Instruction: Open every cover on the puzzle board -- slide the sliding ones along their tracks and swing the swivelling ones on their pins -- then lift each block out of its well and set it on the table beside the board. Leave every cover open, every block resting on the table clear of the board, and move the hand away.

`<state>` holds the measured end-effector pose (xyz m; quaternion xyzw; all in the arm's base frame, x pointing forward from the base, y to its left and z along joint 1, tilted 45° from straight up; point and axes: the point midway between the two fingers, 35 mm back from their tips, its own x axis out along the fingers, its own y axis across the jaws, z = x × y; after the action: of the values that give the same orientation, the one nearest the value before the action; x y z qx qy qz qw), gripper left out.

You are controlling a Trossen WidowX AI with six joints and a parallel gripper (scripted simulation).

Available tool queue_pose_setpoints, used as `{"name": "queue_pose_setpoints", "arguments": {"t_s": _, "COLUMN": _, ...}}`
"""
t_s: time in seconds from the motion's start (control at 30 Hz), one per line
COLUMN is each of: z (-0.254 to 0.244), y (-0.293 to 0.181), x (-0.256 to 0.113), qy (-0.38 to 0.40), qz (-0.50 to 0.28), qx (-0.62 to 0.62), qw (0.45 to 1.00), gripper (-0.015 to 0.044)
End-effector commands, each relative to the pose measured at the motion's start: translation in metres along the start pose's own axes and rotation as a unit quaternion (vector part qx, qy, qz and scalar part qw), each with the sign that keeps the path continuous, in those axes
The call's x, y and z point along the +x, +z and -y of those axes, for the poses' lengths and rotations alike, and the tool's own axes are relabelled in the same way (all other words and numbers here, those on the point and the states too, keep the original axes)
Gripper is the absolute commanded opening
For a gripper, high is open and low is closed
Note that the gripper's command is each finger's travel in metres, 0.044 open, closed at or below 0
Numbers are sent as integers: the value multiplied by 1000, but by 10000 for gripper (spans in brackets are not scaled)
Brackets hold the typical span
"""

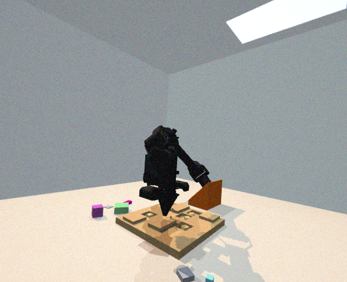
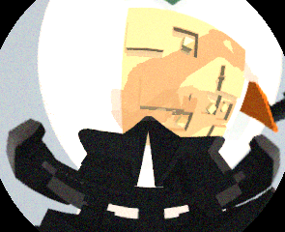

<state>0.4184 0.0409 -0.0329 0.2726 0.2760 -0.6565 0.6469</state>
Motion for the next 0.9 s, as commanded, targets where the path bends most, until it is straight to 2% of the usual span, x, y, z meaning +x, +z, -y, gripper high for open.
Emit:
{"name": "queue_pose_setpoints", "arguments": {"t_s": 0.0, "z": 10, "y": -2, "x": -2, "qy": -2, "qz": -1, "qx": -67, "qw": 998, "gripper": 0}}
{"name": "queue_pose_setpoints", "arguments": {"t_s": 0.2, "z": 38, "y": -5, "x": -11, "qy": -1, "qz": -4, "qx": -253, "qw": 967, "gripper": 0}}
{"name": "queue_pose_setpoints", "arguments": {"t_s": 0.87, "z": 143, "y": 3, "x": -19, "qy": -3, "qz": -6, "qx": -363, "qw": 932, "gripper": 0}}
